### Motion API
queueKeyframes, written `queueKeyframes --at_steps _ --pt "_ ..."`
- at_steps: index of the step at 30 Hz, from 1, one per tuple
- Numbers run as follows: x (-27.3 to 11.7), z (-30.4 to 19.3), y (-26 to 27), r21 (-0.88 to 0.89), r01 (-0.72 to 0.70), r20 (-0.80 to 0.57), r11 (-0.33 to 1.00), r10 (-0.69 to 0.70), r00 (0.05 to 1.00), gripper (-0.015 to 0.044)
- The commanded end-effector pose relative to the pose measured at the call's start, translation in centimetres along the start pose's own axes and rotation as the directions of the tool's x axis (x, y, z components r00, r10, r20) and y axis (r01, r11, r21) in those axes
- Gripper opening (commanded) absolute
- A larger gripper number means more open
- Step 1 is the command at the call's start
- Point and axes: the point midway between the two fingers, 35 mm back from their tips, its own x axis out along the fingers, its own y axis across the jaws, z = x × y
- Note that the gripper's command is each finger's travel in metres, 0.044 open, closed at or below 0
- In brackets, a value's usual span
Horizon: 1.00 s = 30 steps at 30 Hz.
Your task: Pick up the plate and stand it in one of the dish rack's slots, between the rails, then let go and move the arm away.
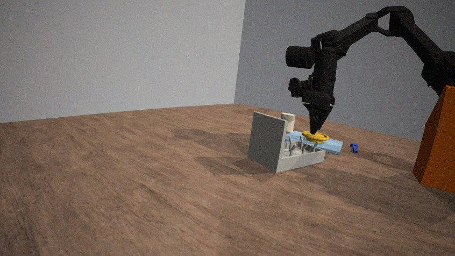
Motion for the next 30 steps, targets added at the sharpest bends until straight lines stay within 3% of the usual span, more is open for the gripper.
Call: queueKeyframes --at_steps 1,18,29,30 --pt "0.9 -0.2 0.0 -0.005 0.003 -0.005 1.0 -0.003 1.0 0.04" --pt "2.1 -0.2 0.0 -0.005 0.005 -0.006 1.0 -0.005 1.0 0.04" --pt "2.1 -0.2 0.0 -0.005 0.005 -0.006 1.0 -0.005 1.0 0.0327" --pt "2.1 -0.2 0.0 -0.005 0.005 -0.006 1.0 -0.005 1.0 0.03"
